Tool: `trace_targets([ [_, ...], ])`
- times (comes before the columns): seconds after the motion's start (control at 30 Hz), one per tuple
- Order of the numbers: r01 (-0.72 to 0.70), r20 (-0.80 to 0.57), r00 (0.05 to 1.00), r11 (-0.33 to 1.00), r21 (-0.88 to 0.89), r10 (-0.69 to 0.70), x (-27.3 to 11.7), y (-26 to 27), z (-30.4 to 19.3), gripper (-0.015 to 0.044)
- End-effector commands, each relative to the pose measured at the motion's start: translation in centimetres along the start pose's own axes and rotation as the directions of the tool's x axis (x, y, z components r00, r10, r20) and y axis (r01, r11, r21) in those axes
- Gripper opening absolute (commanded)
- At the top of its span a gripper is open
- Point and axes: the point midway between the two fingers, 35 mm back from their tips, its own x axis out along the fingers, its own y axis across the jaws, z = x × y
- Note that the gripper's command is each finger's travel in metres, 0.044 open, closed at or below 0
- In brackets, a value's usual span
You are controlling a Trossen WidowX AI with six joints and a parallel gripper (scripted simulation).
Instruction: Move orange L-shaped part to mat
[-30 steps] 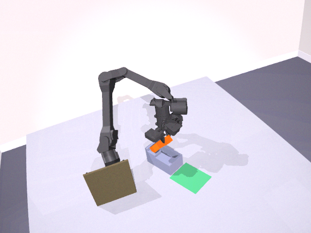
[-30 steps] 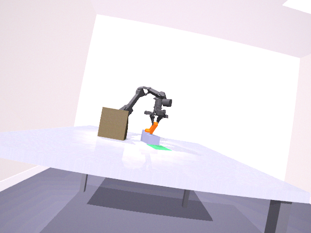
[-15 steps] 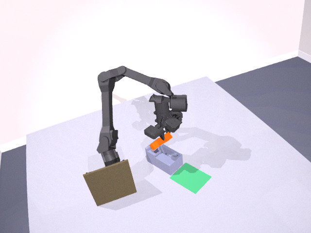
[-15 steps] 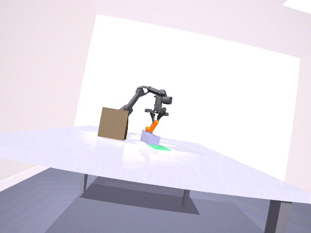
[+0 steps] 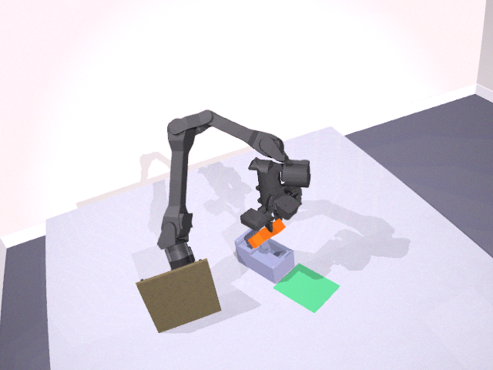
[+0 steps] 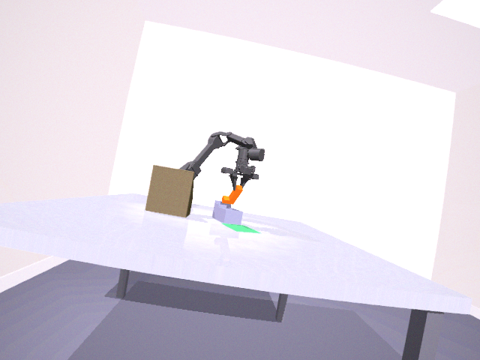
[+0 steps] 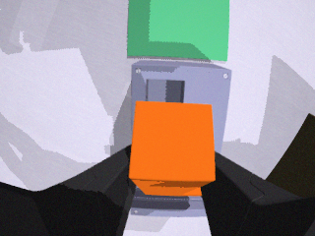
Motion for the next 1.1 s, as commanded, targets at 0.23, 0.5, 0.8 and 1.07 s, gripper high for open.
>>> trace_targets([
  [0.23, 0.001, 0.006, 1.0, 1.0, -0.005, -0.001, 0.0, -0.4, 4.4, 0.0],
  [0.5, 0.001, 0.008, 1.0, 1.0, -0.006, 0.0, 0.0, -0.6, 7.6, 0.0],
  [0.8, 0.001, 0.01, 1.0, 1.0, -0.006, 0.0, -0.1, -0.9, 11.4, 0.0],
  [1.07, 0.001, 0.011, 1.0, 1.0, -0.007, 0.0, -0.1, -1.2, 13.5, 0.0],
])
